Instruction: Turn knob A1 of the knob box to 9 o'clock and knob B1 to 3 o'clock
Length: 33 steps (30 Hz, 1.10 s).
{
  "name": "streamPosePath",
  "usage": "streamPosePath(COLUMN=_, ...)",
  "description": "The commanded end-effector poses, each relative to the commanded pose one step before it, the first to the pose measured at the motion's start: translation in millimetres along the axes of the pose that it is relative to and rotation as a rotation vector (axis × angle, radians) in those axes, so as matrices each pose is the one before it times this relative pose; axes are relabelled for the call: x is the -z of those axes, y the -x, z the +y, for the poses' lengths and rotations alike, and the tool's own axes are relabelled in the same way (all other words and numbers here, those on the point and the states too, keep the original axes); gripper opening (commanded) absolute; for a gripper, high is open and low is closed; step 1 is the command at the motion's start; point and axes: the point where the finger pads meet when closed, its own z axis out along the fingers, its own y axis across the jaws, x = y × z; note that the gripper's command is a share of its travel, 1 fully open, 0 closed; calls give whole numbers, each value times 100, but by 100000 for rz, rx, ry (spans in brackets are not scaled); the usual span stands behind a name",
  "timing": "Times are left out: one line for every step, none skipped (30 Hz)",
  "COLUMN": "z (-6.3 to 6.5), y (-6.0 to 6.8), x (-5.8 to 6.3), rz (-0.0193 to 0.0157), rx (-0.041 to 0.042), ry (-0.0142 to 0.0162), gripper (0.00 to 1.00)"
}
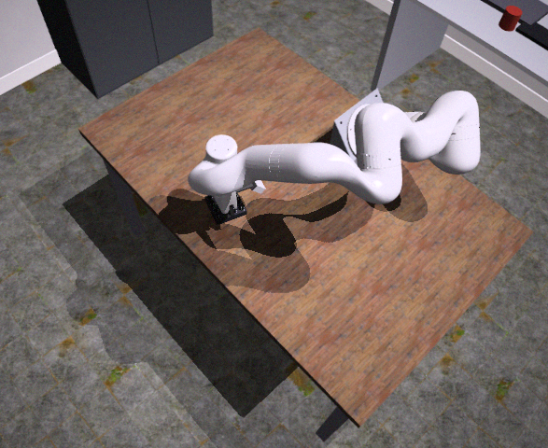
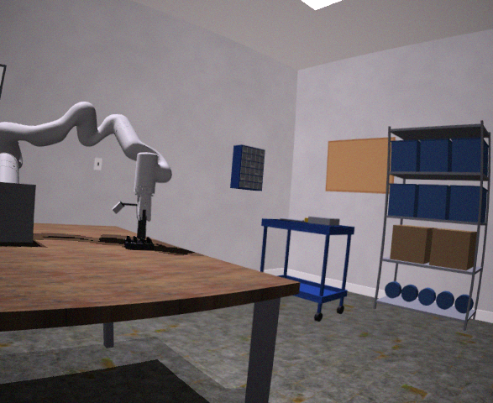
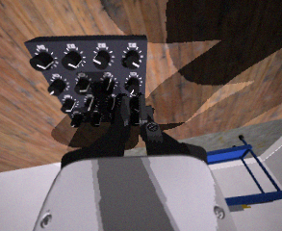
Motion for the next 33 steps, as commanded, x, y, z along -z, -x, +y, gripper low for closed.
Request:
streamPosePath(z=10, y=82, x=93, rz=-172, rx=-1332, ry=-15, gripper=8)
streamPosePath(z=0, y=0, x=0, rz=0, rx=-589, ry=0, gripper=8)
streamPosePath(z=0, y=0, x=0, rz=0, rx=-653, ry=0, gripper=8)
streamPosePath(z=0, y=0, x=0, rz=0, rx=-720, ry=0, gripper=8)
streamPosePath(z=0, y=0, x=0, rz=0, rx=-788, ry=0, gripper=8)
streamPosePath(z=0, y=0, x=0, rz=0, rx=-858, ry=0, gripper=8)
streamPosePath(z=0, y=0, x=0, rz=0, rx=-928, ry=0, gripper=8)
streamPosePath(z=0, y=0, x=0, rz=0, rx=-999, ry=0, gripper=8)
streamPosePath(z=0, y=0, x=0, rz=0, rx=-1071, ry=0, gripper=8)
streamPosePath(z=0, y=0, x=0, rz=0, rx=-1143, ry=0, gripper=8)
streamPosePath(z=0, y=0, x=0, rz=0, rx=-1216, ry=0, gripper=8)
streamPosePath(z=0, y=0, x=0, rz=0, rx=-1288, ry=0, gripper=8)
streamPosePath(z=0, y=0, x=0, rz=0, rx=0, ry=0, gripper=8)
streamPosePath(z=0, y=0, x=0, rz=0, rx=0, ry=0, gripper=8)
streamPosePath(z=0, y=0, x=0, rz=0, rx=-1360, ry=0, gripper=8)
streamPosePath(z=0, y=0, x=0, rz=0, rx=-1432, ry=0, gripper=8)
streamPosePath(z=0, y=0, x=0, rz=0, rx=-1503, ry=0, gripper=8)
streamPosePath(z=0, y=0, x=0, rz=0, rx=-1573, ry=0, gripper=8)
streamPosePath(z=0, y=0, x=0, rz=0, rx=-1643, ry=0, gripper=8)
streamPosePath(z=0, y=0, x=0, rz=0, rx=-1711, ry=0, gripper=8)
streamPosePath(z=0, y=0, x=0, rz=0, rx=-1778, ry=0, gripper=8)
streamPosePath(z=0, y=0, x=0, rz=0, rx=-1843, ry=0, gripper=8)
streamPosePath(z=0, y=0, x=0, rz=0, rx=-1907, ry=0, gripper=8)
streamPosePath(z=0, y=0, x=0, rz=0, rx=-1970, ry=0, gripper=8)
streamPosePath(z=0, y=0, x=0, rz=0, rx=-2030, ry=0, gripper=8)
streamPosePath(z=0, y=0, x=0, rz=0, rx=-2089, ry=0, gripper=8)
streamPosePath(z=0, y=0, x=0, rz=0, rx=-2145, ry=0, gripper=8)
streamPosePath(z=0, y=0, x=0, rz=0, rx=-2199, ry=0, gripper=8)
streamPosePath(z=0, y=0, x=0, rz=0, rx=-2251, ry=0, gripper=8)
streamPosePath(z=0, y=0, x=0, rz=0, rx=0, ry=0, gripper=8)
streamPosePath(z=0, y=0, x=0, rz=0, rx=0, ry=0, gripper=8)
streamPosePath(z=0, y=0, x=0, rz=0, rx=-2301, ry=0, gripper=8)
streamPosePath(z=0, y=0, x=0, rz=0, rx=-2348, ry=0, gripper=8)
